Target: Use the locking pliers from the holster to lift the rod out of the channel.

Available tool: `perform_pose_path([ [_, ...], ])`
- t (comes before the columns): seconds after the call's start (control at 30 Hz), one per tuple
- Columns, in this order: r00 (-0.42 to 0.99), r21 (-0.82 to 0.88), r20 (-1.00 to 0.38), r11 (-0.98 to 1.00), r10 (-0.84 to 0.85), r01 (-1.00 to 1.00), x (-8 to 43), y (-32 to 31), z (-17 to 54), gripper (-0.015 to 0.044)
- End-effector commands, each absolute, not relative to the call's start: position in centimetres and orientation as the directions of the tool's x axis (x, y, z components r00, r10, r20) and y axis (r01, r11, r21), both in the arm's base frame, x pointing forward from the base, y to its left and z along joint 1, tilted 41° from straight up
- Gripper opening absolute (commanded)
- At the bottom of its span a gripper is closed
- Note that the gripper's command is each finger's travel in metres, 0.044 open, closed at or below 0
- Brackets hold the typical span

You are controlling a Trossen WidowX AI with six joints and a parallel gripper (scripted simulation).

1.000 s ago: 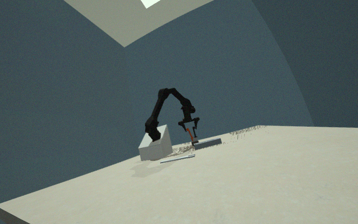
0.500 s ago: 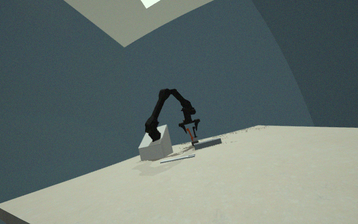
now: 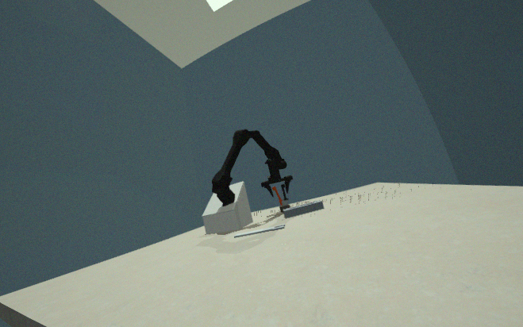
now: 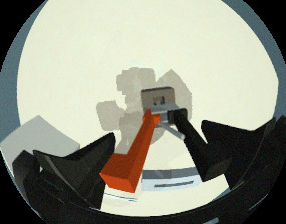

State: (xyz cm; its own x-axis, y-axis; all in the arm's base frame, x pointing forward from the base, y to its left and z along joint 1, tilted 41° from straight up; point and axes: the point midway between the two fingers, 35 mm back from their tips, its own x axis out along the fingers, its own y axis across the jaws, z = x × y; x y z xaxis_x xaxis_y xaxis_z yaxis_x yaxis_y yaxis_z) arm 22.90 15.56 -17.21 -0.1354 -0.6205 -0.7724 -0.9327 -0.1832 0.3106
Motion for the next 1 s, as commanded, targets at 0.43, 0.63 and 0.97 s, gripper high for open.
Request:
perform_pose_path([
  [0.43, -0.133, 0.312, -0.771, -0.187, -0.623, -0.932, 22.94, 15.43, -17.27, 0.0415],
  [0.63, -0.133, 0.312, -0.771, -0.187, -0.623, -0.932, 22.94, 15.43, -17.27, 0.0407],
  [0.97, -0.133, 0.312, -0.771, -0.187, -0.623, -0.932, 22.94, 15.43, -17.27, 0.0393],
])
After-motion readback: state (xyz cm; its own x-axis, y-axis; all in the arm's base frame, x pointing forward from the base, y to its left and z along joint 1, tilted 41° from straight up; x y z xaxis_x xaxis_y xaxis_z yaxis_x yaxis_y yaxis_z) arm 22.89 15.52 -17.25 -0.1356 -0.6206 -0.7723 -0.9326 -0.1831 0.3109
